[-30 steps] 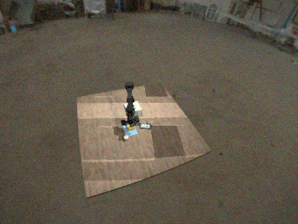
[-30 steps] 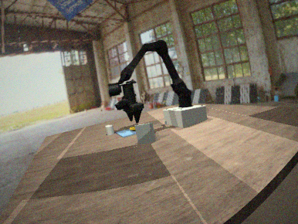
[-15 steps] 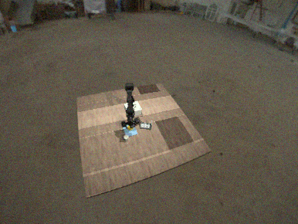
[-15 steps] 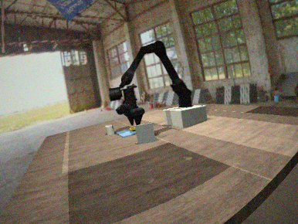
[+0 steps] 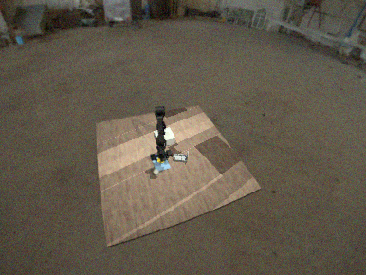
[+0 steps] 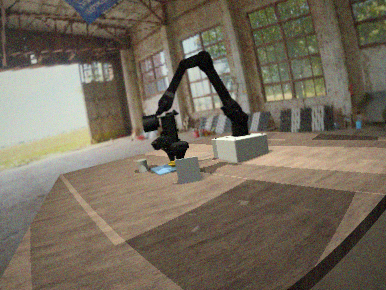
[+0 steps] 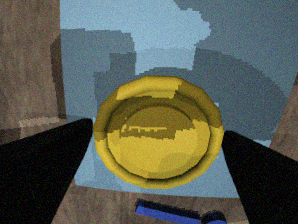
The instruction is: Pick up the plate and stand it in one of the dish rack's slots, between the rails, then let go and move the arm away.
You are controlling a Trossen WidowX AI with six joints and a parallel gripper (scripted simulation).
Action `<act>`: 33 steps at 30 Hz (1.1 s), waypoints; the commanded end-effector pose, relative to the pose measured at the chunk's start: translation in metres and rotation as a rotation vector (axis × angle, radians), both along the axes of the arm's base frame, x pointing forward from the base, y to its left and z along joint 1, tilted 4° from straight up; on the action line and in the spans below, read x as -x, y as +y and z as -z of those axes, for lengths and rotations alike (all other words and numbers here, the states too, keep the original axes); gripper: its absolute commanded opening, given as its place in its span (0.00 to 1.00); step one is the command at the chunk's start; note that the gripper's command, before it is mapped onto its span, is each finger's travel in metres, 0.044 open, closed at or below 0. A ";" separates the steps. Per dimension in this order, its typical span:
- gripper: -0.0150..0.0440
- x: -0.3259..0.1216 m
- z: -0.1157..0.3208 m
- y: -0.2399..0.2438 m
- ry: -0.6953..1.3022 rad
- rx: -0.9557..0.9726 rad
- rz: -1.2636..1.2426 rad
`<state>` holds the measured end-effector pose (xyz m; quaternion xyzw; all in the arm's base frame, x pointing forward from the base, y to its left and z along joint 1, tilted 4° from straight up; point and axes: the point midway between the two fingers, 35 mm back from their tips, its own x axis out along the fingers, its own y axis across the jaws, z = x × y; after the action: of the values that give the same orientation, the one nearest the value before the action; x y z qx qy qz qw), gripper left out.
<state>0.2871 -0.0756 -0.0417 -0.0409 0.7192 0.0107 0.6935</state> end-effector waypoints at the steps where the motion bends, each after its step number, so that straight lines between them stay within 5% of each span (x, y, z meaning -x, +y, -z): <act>1: 0.89 0.000 0.001 0.000 -0.002 -0.003 -0.006; 14: 0.76 0.000 0.001 0.000 -0.002 -0.003 -0.006; 25: 0.27 -0.013 -0.044 0.000 -0.003 -0.003 -0.006; 33: 0.25 -0.019 -0.088 0.000 -0.004 -0.003 -0.006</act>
<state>0.3035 -0.0758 0.0271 -0.0439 0.7207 0.0156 0.6917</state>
